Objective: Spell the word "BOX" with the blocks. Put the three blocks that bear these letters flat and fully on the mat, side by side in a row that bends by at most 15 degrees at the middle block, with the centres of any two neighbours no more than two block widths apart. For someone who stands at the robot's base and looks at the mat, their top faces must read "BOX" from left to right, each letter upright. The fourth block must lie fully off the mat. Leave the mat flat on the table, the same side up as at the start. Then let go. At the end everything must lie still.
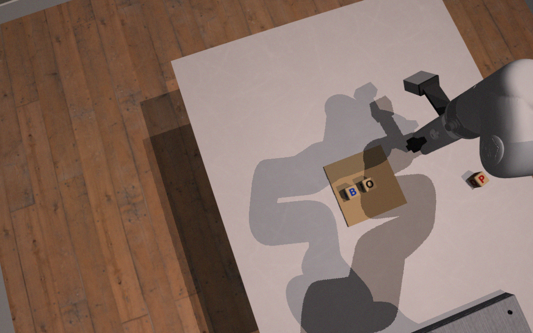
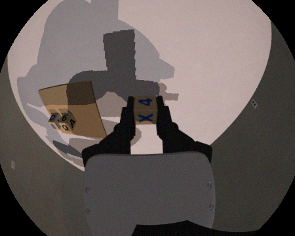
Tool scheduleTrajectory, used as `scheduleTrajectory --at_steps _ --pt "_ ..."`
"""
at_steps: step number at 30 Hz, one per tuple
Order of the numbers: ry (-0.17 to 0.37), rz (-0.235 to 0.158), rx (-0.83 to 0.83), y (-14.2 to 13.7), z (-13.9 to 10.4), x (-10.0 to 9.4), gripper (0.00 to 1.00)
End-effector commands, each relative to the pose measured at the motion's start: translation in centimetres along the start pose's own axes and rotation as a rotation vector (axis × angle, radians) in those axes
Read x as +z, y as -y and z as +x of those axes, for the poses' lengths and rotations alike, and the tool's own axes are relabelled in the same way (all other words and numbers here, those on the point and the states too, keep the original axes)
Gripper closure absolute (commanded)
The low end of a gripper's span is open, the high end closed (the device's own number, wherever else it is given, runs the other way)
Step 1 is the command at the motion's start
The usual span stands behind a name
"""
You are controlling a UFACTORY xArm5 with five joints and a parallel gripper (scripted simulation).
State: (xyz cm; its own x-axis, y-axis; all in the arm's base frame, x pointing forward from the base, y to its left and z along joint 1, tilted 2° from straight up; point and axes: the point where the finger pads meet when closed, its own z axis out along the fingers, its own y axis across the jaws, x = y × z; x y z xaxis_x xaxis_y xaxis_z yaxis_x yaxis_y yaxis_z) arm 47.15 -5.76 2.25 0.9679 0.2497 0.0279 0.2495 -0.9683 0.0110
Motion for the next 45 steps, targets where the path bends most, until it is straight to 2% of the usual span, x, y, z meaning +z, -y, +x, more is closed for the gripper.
scheduleTrajectory --at_steps 1,7,11,24,31,35,45 --pt "-0.004 -0.001 0.0 -0.1 0.1 -3.1 0.79" --pt "-0.004 -0.001 0.0 -0.1 0.1 -7.3 0.79" --pt "-0.004 -0.001 0.0 -0.1 0.1 -8.6 0.79" --pt "-0.004 -0.001 0.002 -0.1 0.1 -8.8 0.79" --pt "-0.004 -0.001 0.062 0.4 0.0 -8.8 0.79" --pt "-0.004 0.0 0.191 1.3 -0.1 -8.9 0.79" --pt "-0.004 0.001 0.381 2.6 -0.4 -9.0 0.79"
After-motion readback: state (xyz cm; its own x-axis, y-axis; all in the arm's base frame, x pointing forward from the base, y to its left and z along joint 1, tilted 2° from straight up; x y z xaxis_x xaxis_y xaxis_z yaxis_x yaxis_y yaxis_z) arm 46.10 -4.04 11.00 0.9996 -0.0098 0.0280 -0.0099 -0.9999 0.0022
